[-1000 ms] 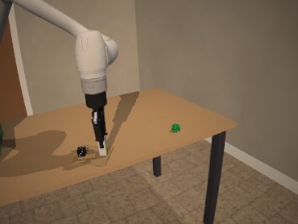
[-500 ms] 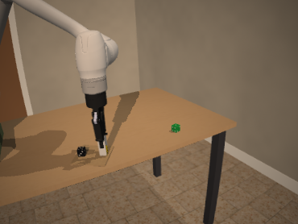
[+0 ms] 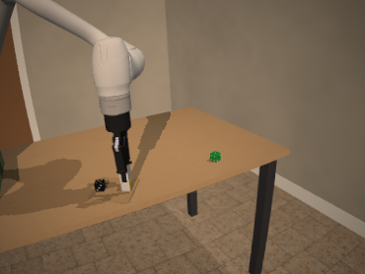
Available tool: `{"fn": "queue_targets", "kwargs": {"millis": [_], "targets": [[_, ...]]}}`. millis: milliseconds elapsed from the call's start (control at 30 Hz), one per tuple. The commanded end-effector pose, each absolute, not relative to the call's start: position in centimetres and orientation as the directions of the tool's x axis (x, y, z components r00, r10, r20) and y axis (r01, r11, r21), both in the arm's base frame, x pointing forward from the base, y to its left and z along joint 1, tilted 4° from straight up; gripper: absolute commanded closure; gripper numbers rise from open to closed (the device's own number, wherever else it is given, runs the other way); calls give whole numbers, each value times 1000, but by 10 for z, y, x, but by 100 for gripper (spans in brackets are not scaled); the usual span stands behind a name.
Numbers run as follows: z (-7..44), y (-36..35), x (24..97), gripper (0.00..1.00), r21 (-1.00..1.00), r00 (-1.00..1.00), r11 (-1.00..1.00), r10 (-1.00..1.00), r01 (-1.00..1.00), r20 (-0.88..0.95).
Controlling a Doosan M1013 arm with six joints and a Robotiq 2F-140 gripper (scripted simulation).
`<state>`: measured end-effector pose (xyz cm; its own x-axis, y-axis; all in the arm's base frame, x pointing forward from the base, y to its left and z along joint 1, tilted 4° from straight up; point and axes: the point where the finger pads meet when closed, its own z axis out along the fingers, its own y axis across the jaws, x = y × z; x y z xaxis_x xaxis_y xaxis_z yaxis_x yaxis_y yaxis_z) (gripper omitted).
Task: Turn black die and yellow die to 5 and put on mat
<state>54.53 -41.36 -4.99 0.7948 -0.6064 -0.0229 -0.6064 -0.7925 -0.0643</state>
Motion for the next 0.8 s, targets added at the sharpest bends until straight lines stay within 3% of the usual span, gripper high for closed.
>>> {"fn": "queue_targets", "kwargs": {"millis": [0,567,767], "targets": [[-51,-410,548,65,-68,797,-795,-603,-603,-24],[-44,-411,548,65,-68,797,-795,-603,-603,-24],[-19,-412,547,65,-68,797,-795,-603,-603,-24]]}}
